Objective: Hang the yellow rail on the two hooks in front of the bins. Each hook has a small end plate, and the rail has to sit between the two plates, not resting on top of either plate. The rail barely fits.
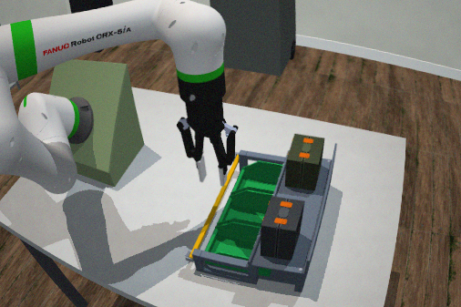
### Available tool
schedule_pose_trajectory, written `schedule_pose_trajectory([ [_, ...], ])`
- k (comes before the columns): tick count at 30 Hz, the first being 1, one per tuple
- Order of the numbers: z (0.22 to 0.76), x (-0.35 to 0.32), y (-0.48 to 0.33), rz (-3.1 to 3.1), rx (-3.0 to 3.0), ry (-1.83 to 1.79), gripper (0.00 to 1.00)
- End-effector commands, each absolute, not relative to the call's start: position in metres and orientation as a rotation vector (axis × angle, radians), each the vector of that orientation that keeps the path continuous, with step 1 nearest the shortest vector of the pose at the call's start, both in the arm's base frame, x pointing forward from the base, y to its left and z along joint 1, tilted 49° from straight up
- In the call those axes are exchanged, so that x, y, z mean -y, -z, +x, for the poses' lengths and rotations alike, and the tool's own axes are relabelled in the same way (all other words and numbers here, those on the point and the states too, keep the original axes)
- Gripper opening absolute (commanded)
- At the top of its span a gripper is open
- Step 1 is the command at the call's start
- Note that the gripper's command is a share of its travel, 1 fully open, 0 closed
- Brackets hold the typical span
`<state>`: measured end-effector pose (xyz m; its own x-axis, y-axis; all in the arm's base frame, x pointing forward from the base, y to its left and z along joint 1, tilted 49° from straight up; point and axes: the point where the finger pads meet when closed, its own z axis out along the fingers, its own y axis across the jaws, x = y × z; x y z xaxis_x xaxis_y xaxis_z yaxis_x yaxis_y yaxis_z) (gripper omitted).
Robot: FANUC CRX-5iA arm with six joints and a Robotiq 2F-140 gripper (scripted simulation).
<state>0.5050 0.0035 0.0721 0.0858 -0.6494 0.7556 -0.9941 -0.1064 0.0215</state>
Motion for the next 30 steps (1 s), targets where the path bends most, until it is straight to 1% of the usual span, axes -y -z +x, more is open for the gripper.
schedule_pose_trajectory([
  [1,0.5051,-0.0036,-0.0721,1.818,1.617,-0.809,0.3],
  [30,0.5056,0.002,-0.0672,1.818,1.617,-0.809,0.3],
])
